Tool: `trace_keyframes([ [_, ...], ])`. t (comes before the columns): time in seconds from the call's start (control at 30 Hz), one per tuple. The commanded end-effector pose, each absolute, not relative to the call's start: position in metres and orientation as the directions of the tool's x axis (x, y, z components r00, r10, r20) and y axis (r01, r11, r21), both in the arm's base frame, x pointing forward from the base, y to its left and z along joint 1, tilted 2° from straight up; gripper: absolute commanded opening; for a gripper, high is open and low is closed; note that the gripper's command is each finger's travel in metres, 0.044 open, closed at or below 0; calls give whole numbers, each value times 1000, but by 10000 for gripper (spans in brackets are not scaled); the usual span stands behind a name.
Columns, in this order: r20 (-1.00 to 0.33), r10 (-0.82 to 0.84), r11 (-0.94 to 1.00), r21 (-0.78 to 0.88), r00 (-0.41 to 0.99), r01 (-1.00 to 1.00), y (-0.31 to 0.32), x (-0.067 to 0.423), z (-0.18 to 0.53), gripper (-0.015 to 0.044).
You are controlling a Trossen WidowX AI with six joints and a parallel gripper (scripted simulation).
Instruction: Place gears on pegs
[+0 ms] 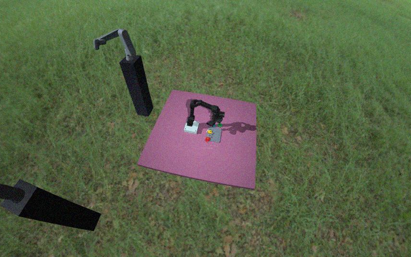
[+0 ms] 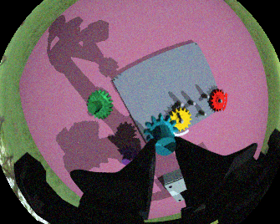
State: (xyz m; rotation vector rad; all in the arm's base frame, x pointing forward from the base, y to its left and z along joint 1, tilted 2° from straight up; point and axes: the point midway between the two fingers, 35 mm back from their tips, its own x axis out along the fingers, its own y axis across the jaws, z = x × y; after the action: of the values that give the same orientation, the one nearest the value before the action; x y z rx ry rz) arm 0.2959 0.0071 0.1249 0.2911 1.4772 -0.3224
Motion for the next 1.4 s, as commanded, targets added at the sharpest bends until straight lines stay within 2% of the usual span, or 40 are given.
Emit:
trace_keyframes([
  [0.0, -998, -33, 924, -9, 55, 382, -4, 295, 119, 0],
  [1.37, -998, -41, 923, -18, 51, 384, -92, 287, 96, 0],
])
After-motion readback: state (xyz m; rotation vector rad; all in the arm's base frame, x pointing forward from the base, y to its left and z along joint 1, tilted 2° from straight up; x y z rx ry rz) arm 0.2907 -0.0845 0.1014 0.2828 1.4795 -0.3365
